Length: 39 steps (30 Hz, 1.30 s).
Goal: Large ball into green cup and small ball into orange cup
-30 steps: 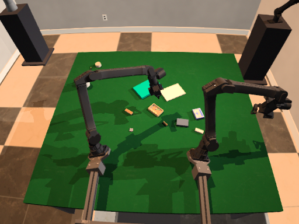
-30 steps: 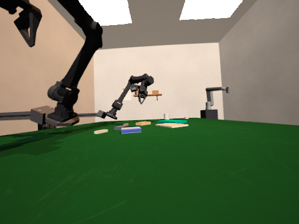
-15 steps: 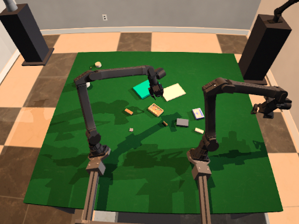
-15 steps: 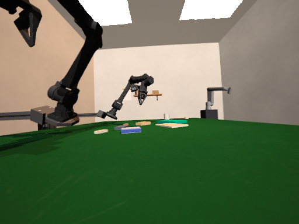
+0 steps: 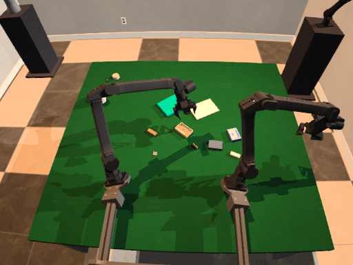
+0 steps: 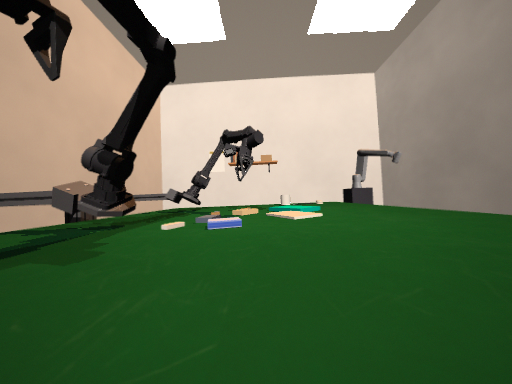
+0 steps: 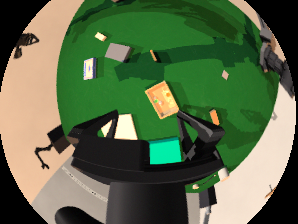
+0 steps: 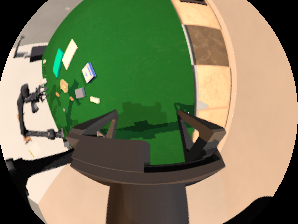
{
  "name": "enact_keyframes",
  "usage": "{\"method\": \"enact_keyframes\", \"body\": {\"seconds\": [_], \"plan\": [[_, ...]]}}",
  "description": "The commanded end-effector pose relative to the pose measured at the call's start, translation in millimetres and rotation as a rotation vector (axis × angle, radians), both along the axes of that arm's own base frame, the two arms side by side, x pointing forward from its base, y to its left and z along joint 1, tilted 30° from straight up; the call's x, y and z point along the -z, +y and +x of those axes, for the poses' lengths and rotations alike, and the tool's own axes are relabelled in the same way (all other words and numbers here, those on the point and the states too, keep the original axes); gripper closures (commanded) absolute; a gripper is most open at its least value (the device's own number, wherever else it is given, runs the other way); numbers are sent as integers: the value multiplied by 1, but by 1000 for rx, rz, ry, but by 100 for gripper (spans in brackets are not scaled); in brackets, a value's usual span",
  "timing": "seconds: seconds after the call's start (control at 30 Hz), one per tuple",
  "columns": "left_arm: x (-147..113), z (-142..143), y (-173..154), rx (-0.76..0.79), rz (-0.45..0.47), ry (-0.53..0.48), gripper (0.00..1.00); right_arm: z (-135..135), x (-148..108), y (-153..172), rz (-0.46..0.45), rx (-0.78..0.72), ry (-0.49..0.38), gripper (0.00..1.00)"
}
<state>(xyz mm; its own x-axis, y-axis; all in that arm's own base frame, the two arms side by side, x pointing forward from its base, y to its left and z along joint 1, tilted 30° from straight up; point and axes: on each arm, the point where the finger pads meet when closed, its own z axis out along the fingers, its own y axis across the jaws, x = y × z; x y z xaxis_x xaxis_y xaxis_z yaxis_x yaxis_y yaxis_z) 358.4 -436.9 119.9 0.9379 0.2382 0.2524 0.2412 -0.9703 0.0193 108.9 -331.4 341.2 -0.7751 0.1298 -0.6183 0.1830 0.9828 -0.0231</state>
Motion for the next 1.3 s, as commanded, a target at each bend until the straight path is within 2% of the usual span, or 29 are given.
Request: {"method": "enact_keyframes", "body": {"seconds": [0.0, 0.53, 0.73, 0.97, 1.03, 1.27], "plan": [[-16, 1, -6, -27, -57, -30, 0, 0, -13, -3, -32, 1, -1, 0], [-60, 4, -18, -204, -267, -97, 0, 0, -13, -3, -32, 1, -1, 0], [-91, 5, -24, -319, -414, -125, 0, 0, -13, -3, -32, 1, -1, 0], [-138, 4, -28, -470, -627, -142, 0, 0, -13, -3, -32, 1, -1, 0], [-138, 4, -28, -470, -627, -142, 0, 0, -13, -3, -32, 1, -1, 0], [-193, 0, -29, -627, -873, -127, 0, 0, -13, -3, -32, 1, -1, 0]]}}
